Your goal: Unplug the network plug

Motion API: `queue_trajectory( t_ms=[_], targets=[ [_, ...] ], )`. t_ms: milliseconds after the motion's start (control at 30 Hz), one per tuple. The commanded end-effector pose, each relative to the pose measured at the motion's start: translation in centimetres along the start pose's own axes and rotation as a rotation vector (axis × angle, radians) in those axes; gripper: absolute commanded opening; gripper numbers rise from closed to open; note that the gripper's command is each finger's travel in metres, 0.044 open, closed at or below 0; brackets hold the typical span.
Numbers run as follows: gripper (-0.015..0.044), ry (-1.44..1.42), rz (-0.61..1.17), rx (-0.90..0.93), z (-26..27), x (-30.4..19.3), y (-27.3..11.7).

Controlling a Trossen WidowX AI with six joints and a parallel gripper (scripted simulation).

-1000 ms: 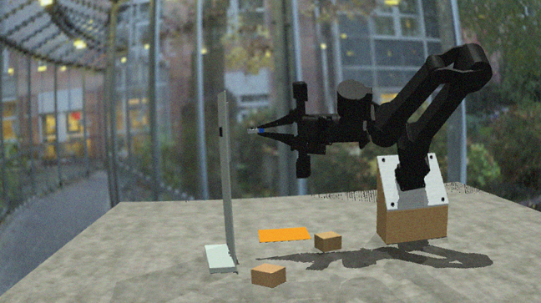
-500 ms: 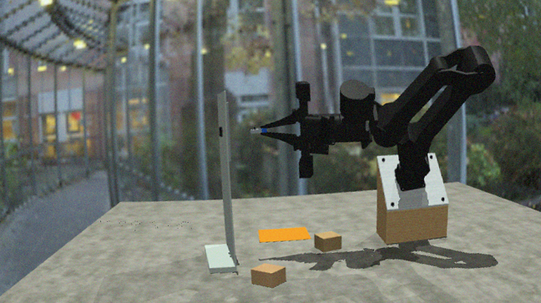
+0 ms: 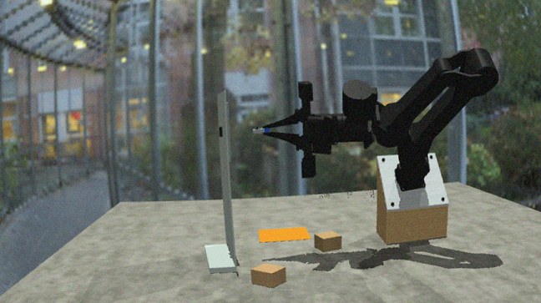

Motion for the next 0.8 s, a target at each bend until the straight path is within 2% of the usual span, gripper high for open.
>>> queue_trajectory(
  t_ms=[0,767],
  targets=[
    [0.0,0.001,-0.004,0.005,0.1,-0.1,-0.2],
    [0.0,-0.002,-0.001,0.005,-3.5,-1.5,-1.0]
  ],
)
Point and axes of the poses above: the point midway between the two fingers, 35 mm back from their tips, its own y axis out along the fingers, its own z axis across the jaws, x = y × z, the point moved 9 cm from there along -y, back along the fingers, and after that the axes turned 13 degrees about -y, right-handed, at the moved point
